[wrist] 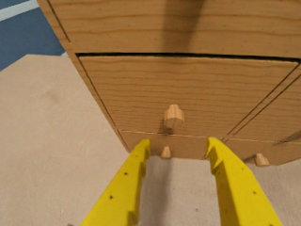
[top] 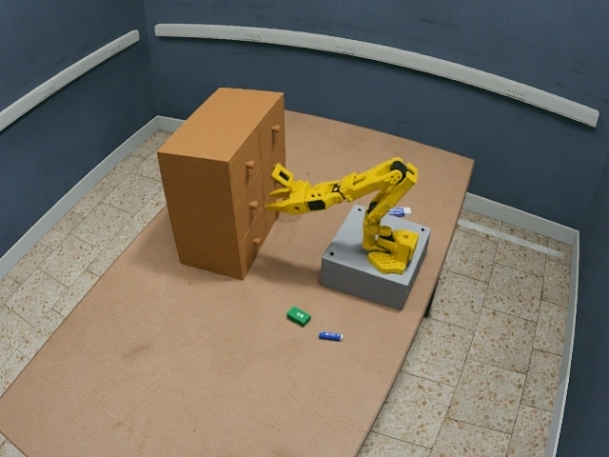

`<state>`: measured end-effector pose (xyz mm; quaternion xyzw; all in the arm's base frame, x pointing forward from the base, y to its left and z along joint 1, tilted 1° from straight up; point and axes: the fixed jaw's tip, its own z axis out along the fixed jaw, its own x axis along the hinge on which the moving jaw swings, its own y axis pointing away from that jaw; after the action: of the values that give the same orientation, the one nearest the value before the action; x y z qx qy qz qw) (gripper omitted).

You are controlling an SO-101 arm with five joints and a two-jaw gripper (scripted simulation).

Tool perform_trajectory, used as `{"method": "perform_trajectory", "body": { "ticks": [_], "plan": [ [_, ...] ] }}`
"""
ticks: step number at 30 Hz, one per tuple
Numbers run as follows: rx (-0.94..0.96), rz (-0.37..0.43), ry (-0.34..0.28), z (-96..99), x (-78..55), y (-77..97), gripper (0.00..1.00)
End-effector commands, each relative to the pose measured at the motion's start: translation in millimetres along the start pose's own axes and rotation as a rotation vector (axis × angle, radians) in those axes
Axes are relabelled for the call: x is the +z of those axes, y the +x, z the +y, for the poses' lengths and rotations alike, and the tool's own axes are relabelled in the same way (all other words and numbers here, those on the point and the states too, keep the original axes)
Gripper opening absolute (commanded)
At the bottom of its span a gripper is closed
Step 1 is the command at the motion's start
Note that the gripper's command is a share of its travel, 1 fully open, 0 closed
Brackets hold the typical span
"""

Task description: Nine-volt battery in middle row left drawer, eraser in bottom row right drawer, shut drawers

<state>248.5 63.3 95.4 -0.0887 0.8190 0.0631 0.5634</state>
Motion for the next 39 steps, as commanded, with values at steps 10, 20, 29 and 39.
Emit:
{"method": "perform_trajectory", "body": {
  "ticks": [10, 20, 29, 39],
  "plan": [
    [0.006, -0.001, 0.005, -1.3, 0.6, 0.6, 0.21],
    [0.006, -0.001, 0.007, -2.2, 19.4, 1.5, 0.21],
    [0.006, -0.001, 0.007, -2.2, 19.4, 1.5, 0.21],
    [0.007, -0.001, 0.009, -2.9, 35.8, 6.3, 0.21]
  ]
}}
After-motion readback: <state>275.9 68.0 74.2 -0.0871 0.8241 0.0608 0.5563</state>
